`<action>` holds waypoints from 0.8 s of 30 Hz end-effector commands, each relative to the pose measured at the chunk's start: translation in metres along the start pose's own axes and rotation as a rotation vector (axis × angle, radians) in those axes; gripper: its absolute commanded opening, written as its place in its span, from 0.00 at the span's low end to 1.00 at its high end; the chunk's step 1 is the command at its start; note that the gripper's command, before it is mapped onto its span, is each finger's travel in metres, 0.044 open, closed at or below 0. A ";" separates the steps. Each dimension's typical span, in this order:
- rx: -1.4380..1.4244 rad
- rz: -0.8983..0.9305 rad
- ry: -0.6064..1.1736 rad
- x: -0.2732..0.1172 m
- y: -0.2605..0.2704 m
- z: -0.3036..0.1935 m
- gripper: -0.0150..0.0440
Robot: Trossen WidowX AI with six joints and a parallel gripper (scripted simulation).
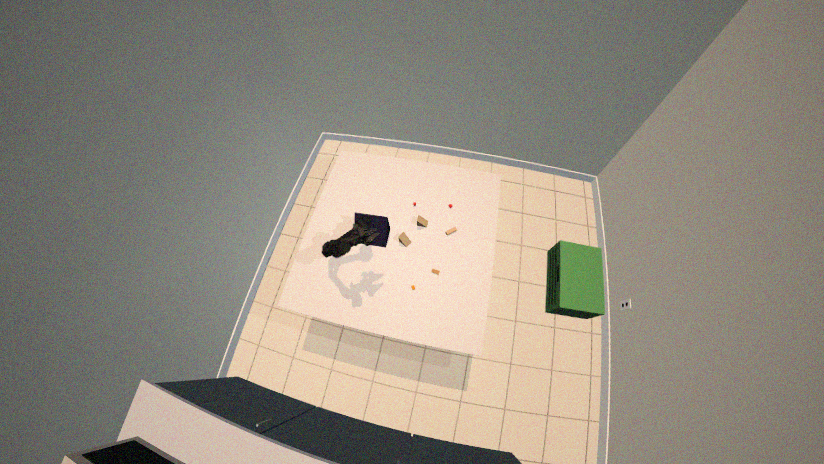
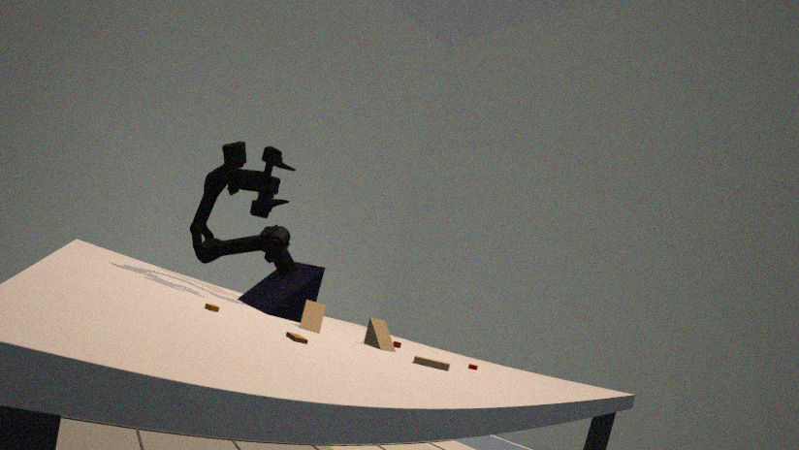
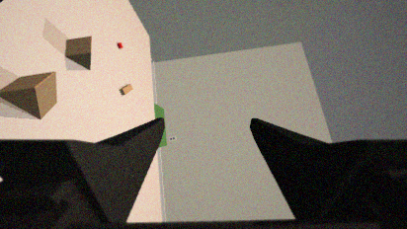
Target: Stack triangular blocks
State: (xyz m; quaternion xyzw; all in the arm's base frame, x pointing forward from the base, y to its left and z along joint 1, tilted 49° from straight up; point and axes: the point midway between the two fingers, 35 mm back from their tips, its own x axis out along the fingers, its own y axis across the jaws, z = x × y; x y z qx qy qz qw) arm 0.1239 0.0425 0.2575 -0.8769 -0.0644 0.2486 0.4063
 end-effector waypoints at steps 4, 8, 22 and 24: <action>0.046 0.040 -0.011 0.008 -0.004 -0.001 1.00; 0.163 0.146 -0.028 0.030 -0.013 -0.004 1.00; 0.724 0.584 0.163 0.129 -0.009 -0.010 1.00; 0.775 0.650 0.212 0.145 0.000 -0.008 1.00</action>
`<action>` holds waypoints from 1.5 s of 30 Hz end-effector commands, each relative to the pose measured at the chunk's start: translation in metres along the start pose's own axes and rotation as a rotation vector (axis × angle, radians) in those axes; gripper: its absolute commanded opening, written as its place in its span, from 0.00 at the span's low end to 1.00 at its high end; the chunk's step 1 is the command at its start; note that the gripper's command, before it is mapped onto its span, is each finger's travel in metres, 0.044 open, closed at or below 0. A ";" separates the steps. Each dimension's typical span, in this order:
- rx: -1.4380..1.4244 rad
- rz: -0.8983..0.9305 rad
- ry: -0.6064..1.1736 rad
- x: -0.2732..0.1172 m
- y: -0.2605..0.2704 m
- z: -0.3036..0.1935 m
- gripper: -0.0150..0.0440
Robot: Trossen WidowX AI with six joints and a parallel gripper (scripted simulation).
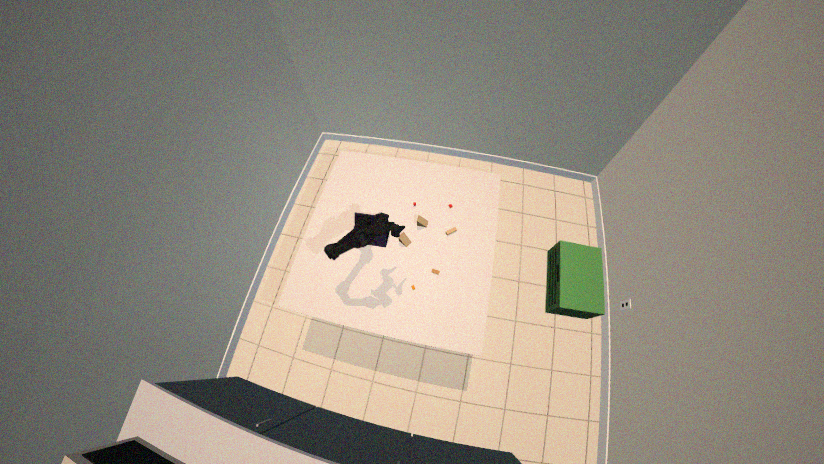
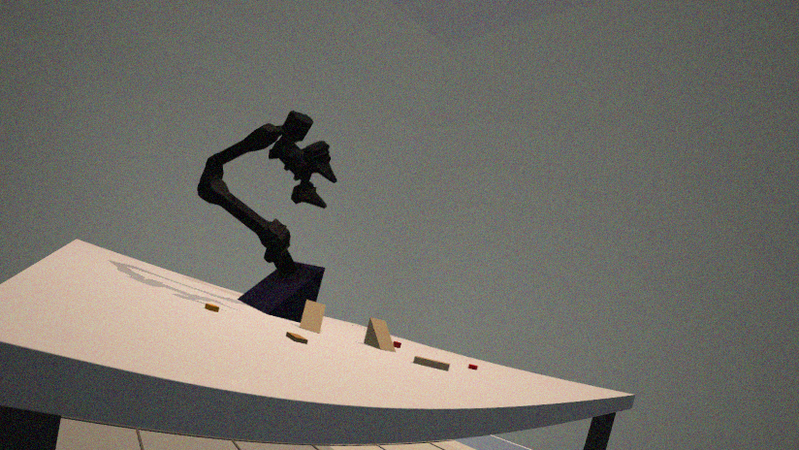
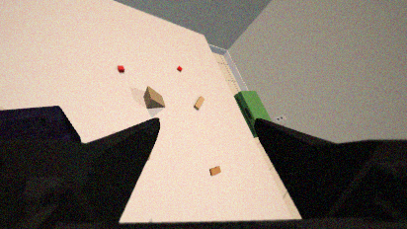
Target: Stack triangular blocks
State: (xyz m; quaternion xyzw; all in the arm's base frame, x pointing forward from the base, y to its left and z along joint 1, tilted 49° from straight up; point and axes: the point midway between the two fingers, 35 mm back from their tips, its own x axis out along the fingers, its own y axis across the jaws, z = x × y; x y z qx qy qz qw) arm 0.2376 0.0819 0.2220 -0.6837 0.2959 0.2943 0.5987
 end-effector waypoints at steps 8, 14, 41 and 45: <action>0.365 0.178 0.248 0.074 -0.005 0.007 1.00; 0.664 0.219 0.466 0.131 0.003 0.011 1.00; 1.305 -0.064 1.103 0.288 0.098 -0.001 1.00; 1.305 -0.064 1.102 0.290 0.099 -0.003 1.00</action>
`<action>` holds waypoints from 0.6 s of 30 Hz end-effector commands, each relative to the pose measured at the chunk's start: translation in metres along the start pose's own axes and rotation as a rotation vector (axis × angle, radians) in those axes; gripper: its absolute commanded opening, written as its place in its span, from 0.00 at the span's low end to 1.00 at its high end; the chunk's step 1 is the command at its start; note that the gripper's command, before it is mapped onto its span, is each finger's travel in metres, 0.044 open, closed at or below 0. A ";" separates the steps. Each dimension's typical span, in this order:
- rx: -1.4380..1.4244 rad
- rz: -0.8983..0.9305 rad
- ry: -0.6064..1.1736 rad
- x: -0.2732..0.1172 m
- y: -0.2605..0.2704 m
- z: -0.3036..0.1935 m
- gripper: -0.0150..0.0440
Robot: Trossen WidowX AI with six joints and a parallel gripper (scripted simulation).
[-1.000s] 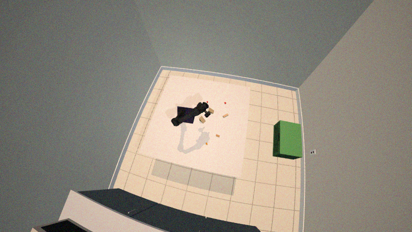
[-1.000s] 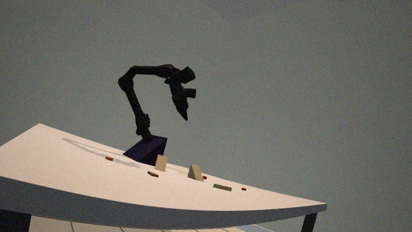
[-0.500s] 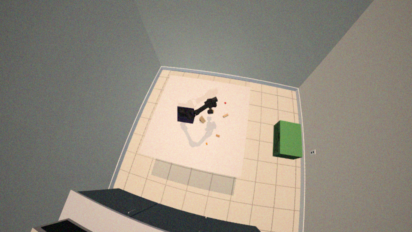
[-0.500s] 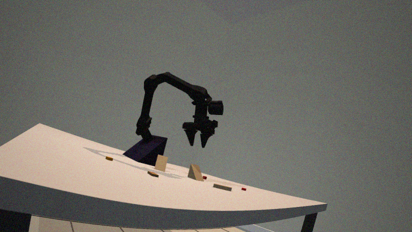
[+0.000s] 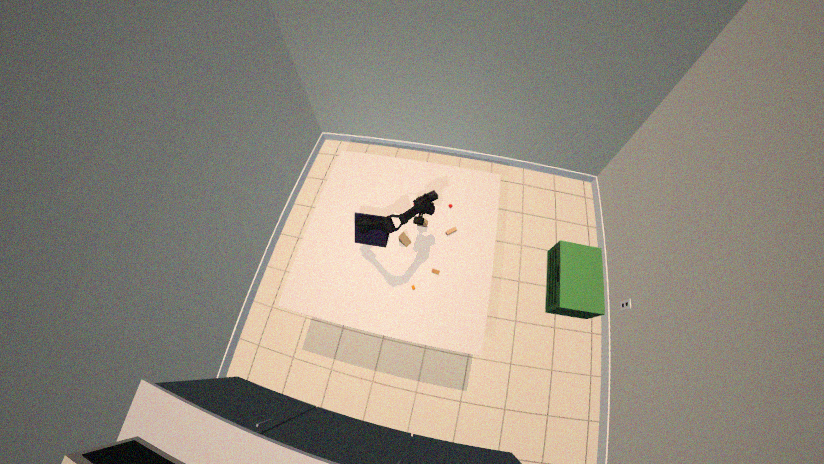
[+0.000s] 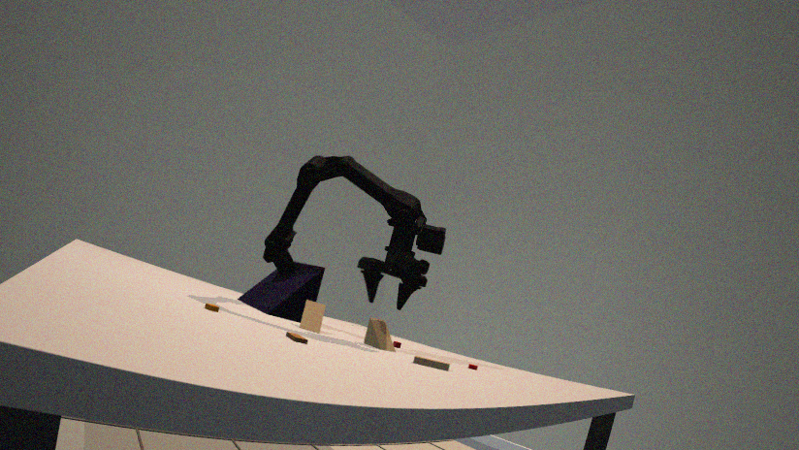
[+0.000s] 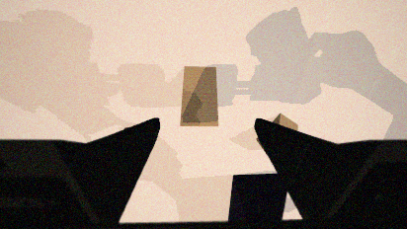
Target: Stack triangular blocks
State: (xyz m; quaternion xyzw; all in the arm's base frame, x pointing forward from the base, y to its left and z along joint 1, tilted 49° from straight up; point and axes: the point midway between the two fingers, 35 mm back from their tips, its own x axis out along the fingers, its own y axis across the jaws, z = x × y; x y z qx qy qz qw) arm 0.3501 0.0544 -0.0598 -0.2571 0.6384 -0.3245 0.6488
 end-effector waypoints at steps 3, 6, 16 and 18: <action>0.008 0.000 -0.004 0.006 0.001 0.002 1.00; 0.008 0.000 -0.005 0.011 0.001 0.002 1.00; 0.008 0.001 -0.005 0.027 0.003 0.003 1.00; 0.008 0.001 -0.005 0.031 0.004 0.004 1.00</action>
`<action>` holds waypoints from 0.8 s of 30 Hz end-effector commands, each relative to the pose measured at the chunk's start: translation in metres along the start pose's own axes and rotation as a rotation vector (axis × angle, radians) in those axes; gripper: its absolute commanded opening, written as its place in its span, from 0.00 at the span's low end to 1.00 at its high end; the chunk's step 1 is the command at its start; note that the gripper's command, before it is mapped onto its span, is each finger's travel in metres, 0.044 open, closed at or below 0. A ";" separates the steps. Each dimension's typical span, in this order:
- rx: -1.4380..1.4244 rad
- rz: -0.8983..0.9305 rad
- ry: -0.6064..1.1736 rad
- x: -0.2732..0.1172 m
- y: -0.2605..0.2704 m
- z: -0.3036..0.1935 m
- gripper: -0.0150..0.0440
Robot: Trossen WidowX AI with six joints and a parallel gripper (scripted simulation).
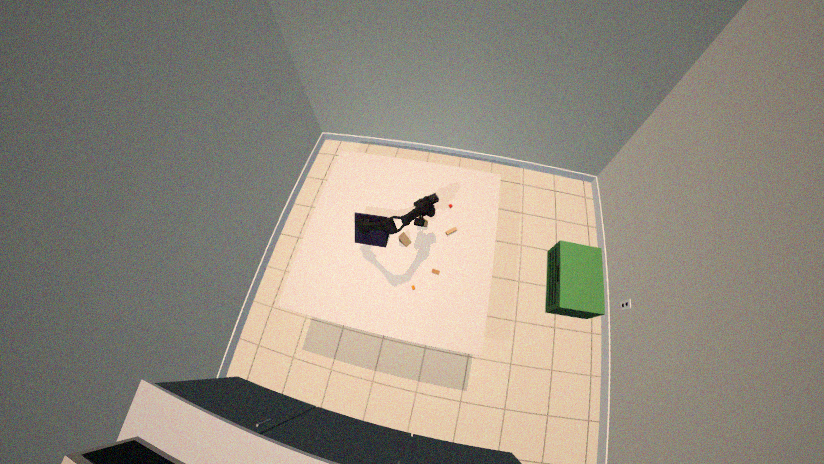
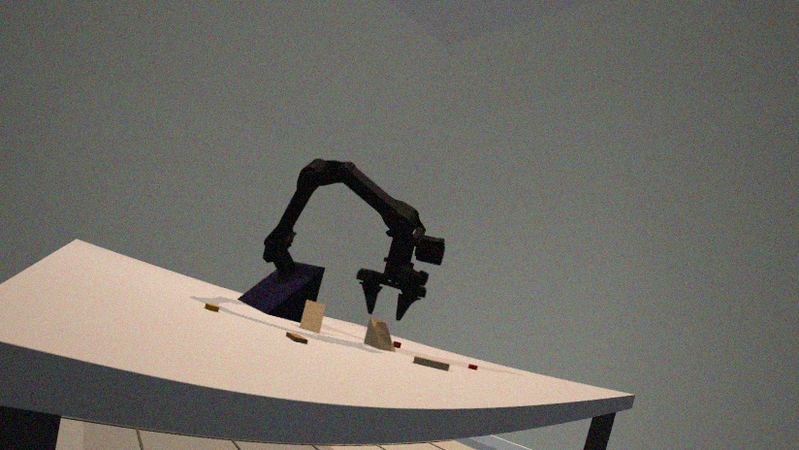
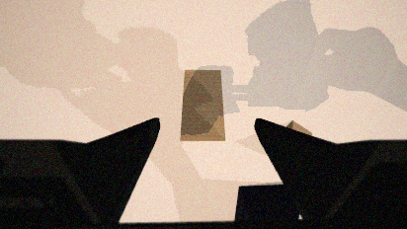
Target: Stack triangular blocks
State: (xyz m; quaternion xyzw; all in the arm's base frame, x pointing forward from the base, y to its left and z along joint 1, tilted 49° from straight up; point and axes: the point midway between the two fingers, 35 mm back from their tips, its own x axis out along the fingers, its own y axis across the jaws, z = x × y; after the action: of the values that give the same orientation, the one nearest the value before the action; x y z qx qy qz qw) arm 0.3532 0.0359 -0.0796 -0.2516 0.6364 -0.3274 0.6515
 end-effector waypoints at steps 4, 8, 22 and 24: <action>-0.006 -0.003 -0.004 0.010 0.001 0.000 1.00; -0.006 -0.003 -0.004 0.017 0.002 0.000 1.00; -0.006 -0.004 -0.005 0.040 0.003 -0.001 1.00; -0.006 -0.005 -0.005 0.043 0.003 -0.001 1.00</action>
State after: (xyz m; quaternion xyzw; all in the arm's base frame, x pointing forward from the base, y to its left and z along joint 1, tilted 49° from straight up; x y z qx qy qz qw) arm 0.3522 0.0080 -0.1077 -0.2522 0.6360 -0.3278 0.6515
